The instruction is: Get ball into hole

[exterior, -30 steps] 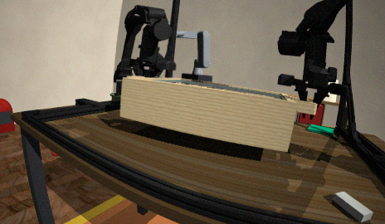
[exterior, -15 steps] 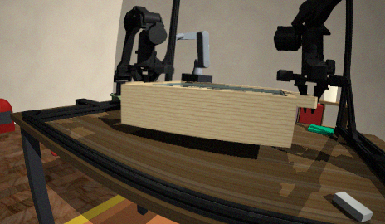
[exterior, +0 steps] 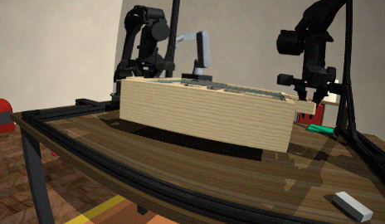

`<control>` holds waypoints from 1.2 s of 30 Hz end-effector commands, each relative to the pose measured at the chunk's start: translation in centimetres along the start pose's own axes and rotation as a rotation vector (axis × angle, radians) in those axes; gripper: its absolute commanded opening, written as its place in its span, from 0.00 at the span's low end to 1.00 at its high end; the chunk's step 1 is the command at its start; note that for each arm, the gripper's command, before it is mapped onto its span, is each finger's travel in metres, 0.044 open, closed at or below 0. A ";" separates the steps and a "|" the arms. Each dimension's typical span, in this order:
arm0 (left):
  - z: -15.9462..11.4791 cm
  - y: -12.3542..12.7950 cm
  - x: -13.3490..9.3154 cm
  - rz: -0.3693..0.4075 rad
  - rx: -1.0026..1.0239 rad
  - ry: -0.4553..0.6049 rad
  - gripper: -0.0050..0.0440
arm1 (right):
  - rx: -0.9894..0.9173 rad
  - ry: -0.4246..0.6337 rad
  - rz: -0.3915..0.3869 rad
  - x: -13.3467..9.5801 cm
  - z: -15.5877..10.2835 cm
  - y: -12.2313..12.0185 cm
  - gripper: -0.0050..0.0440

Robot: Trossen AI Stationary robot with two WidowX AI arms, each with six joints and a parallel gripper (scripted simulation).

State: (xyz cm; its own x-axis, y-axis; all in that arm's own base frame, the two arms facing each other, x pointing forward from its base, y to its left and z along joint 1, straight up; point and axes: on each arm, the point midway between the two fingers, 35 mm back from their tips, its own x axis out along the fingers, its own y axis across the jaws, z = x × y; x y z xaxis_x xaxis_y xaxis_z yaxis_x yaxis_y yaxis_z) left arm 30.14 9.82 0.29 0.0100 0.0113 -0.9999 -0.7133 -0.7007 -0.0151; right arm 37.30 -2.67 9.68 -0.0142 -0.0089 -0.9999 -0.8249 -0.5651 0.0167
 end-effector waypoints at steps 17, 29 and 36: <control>0.0 -0.1 -1.7 0.063 0.000 -0.021 0.14 | 0.000 0.022 -0.064 1.6 0.0 0.0 0.14; 0.0 0.0 -1.2 0.040 0.000 -0.016 0.14 | 0.000 0.017 -0.042 1.0 0.0 -0.1 0.14; 0.0 0.3 0.5 -0.029 -0.001 -0.027 0.14 | -0.001 0.029 0.028 -0.7 0.1 -0.3 0.14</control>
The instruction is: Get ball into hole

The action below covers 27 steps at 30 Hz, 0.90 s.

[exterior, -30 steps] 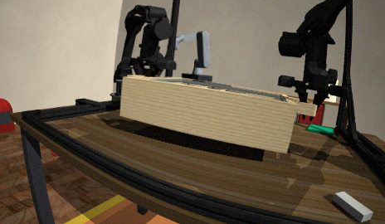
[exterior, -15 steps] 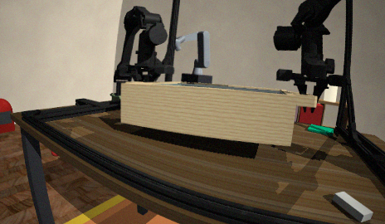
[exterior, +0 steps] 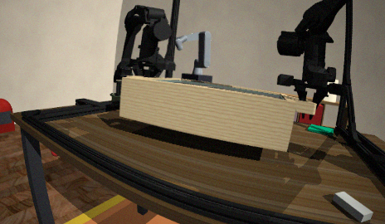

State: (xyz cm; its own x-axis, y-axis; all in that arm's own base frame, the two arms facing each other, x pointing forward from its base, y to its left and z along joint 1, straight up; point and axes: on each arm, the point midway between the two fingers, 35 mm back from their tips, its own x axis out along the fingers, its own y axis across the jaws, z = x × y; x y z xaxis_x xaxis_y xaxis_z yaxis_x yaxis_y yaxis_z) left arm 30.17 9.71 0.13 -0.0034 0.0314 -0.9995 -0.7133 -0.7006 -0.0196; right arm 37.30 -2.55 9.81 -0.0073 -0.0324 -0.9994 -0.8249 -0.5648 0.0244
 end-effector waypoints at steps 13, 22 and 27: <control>0.1 -0.2 -1.9 0.067 0.001 0.004 0.14 | 0.001 -0.001 -0.072 1.7 0.0 0.1 0.14; 0.2 0.0 -0.7 0.021 0.000 0.021 0.14 | 0.000 -0.019 -0.026 0.5 -0.1 -0.1 0.14; 0.2 0.2 0.0 -0.007 -0.001 0.035 0.14 | 0.000 -0.033 0.002 -0.2 -0.2 -0.2 0.14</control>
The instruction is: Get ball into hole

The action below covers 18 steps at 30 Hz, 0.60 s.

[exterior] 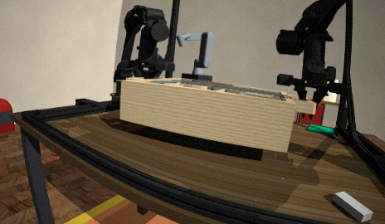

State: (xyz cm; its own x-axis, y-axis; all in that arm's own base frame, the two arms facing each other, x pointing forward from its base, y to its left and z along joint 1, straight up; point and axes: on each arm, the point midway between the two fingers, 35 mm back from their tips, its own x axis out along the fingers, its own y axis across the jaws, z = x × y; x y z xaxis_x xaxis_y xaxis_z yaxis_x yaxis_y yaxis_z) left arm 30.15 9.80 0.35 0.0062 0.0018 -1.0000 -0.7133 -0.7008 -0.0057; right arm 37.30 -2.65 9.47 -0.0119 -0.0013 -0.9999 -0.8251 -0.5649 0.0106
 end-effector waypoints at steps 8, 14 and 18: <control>0.2 0.3 0.7 -0.040 0.000 0.015 0.14 | 0.000 -0.012 0.035 -1.1 -0.1 -0.3 0.14; 0.0 0.2 -0.1 -0.008 -0.001 -0.013 0.14 | -0.001 0.015 0.003 -0.2 0.0 -0.2 0.14; 0.0 0.1 -0.6 0.012 0.000 -0.023 0.14 | 0.000 0.026 -0.017 0.3 0.0 -0.1 0.14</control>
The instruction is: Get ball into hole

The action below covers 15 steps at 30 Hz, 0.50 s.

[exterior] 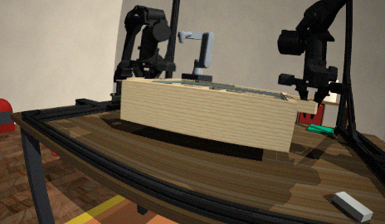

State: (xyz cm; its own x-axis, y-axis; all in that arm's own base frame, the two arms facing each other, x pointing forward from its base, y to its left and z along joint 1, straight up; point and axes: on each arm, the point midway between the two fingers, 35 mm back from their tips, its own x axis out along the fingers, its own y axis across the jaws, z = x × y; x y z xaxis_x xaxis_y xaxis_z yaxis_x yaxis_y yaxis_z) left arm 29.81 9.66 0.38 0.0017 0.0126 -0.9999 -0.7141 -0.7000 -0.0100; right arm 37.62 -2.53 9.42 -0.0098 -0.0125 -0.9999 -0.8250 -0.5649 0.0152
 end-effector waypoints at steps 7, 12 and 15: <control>-0.2 -0.4 -1.5 0.054 -0.001 -0.020 0.14 | 0.000 0.023 -0.059 1.2 0.1 0.4 0.14; -0.1 -0.5 -1.7 0.061 -0.001 -0.002 0.14 | 0.000 0.005 -0.066 1.4 0.1 0.4 0.14; -0.1 -0.5 -1.7 0.060 -0.001 0.001 0.14 | 0.000 0.002 -0.065 1.3 0.0 0.4 0.14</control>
State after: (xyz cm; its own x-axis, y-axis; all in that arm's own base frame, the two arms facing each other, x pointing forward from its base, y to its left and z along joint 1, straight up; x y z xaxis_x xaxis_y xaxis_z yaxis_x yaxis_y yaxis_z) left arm 30.17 9.90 1.94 -0.0428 -0.0187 -0.9989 -0.7130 -0.6998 0.0437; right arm 37.28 -2.68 8.04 0.0437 0.0127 -0.9990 -0.8245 -0.5642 -0.0432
